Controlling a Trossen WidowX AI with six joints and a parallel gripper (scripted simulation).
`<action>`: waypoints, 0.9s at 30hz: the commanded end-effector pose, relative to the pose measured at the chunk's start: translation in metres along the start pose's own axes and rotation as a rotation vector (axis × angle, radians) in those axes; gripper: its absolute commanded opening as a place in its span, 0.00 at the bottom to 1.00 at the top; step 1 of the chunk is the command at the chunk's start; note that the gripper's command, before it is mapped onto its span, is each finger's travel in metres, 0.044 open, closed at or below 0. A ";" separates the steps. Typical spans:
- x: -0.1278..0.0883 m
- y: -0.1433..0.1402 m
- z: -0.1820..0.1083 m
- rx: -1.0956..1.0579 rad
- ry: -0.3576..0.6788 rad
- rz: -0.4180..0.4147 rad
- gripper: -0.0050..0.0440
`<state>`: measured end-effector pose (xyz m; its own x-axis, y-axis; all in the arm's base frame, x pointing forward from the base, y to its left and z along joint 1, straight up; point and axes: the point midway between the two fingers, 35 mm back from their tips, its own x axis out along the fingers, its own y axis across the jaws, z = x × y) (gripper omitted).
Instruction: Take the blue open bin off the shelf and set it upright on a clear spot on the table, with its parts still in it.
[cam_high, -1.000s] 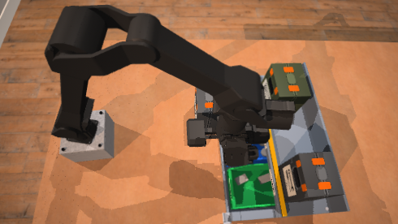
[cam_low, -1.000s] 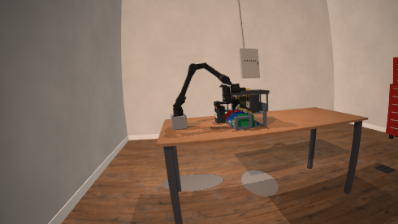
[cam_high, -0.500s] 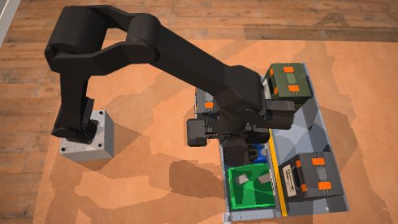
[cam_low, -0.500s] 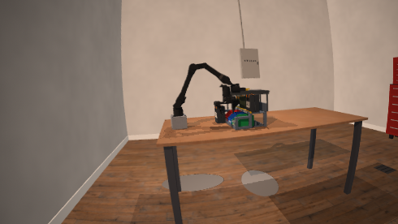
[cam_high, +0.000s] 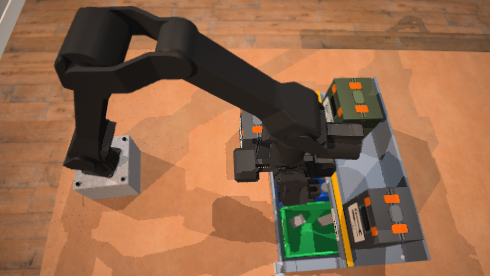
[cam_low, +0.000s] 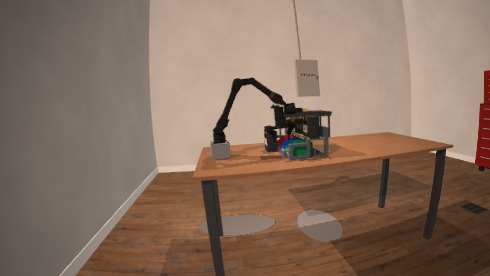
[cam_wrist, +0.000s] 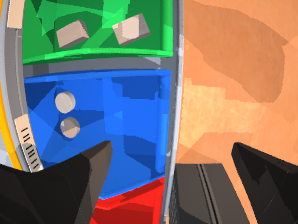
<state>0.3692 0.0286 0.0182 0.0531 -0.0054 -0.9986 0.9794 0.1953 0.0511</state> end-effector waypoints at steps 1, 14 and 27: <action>0.016 0.018 -0.001 0.001 0.006 0.114 0.97; 0.023 0.023 -0.001 0.002 0.007 0.149 0.97; 0.019 0.020 -0.001 0.002 0.006 0.150 0.97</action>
<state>0.3852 0.0322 -0.0090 0.1721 0.0230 -0.9848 0.9658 0.1928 0.1733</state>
